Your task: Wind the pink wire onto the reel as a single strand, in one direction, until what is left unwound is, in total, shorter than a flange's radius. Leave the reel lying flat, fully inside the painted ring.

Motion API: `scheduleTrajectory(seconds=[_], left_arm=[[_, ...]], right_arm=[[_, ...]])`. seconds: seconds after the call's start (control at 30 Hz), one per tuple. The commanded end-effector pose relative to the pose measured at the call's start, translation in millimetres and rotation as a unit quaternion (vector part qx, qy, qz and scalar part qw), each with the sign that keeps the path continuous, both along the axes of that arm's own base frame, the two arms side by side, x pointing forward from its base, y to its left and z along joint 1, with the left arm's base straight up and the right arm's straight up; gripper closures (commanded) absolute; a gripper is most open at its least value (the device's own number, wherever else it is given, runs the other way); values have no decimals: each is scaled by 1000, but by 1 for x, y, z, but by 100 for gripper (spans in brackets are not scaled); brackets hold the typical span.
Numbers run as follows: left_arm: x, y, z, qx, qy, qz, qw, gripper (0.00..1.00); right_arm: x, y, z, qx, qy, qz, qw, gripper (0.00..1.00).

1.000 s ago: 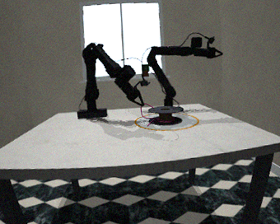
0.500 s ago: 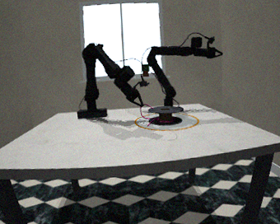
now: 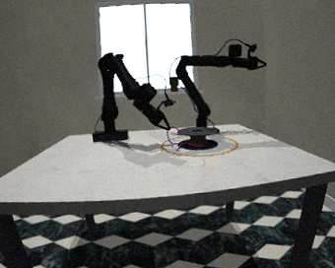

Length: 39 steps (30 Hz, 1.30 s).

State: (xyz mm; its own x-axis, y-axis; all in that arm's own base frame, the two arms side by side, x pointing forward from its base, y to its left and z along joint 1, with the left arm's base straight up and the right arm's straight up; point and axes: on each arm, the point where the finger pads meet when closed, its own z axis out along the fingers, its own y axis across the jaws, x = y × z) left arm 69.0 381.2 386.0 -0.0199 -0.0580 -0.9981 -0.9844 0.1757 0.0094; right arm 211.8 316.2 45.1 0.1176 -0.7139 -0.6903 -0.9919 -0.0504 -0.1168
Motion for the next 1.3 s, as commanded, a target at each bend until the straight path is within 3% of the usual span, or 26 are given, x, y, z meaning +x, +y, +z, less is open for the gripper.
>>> scheduleTrajectory(seconds=[0.0, 0.6, 1.27], left_arm=[[-3, -5, 21, 29, -10, -1, 1000, 100], [-3, -5, 21, 29, -10, -1, 1000, 100], [-3, -5, 21, 29, -10, -1, 1000, 100]], right_arm=[[7, 11, 9, 65, -6, -5, 998, 100], [11, 16, -14, 204, 8, -26, 979, 100], [5, 6, -23, 223, 10, -28, 974, 100]])
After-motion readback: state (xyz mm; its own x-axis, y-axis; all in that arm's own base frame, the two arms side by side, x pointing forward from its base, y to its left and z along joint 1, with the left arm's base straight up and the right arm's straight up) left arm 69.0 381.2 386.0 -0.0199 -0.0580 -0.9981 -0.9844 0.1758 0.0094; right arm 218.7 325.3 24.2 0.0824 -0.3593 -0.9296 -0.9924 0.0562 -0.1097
